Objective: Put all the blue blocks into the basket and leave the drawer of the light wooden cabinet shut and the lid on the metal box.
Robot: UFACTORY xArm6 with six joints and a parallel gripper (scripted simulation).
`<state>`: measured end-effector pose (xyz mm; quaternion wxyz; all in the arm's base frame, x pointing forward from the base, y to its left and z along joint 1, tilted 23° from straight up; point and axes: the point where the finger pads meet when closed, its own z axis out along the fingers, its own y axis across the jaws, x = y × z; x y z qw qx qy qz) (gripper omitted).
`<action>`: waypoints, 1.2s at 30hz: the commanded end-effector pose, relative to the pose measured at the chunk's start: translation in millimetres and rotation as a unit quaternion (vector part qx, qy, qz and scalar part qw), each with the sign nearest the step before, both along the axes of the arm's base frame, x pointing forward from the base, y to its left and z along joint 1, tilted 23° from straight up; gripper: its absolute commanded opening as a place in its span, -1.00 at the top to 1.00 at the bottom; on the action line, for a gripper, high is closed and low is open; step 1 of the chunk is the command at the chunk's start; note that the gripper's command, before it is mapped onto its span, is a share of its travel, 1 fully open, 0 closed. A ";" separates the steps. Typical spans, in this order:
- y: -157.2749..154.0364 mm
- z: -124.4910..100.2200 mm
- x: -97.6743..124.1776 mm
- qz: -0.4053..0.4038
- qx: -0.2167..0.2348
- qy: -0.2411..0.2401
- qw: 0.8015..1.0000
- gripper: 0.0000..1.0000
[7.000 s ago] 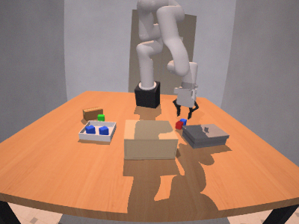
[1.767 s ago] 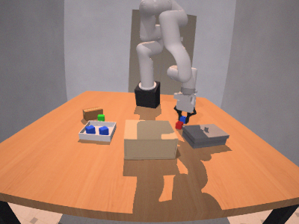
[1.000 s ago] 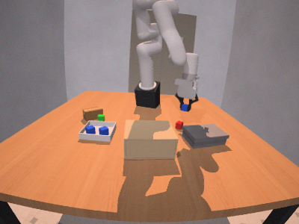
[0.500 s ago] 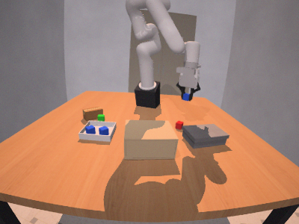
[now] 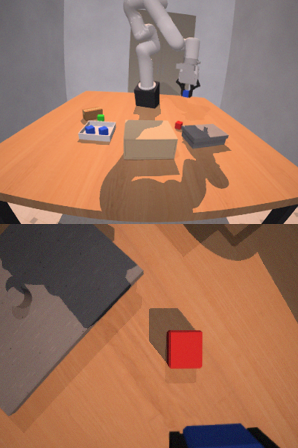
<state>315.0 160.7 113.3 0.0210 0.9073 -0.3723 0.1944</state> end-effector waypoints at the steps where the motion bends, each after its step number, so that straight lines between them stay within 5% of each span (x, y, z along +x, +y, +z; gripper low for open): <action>1: 0.3 1.6 0.9 0.001 0.001 -0.001 1.000 1.00; 15: -34.2 8.5 2.7 0.057 -0.020 0.009 0.998 1.00; 31: -142.2 31.4 8.5 0.226 -0.082 0.043 0.970 1.00; 36: -189.6 41.9 10.7 0.298 -0.108 0.057 0.947 1.00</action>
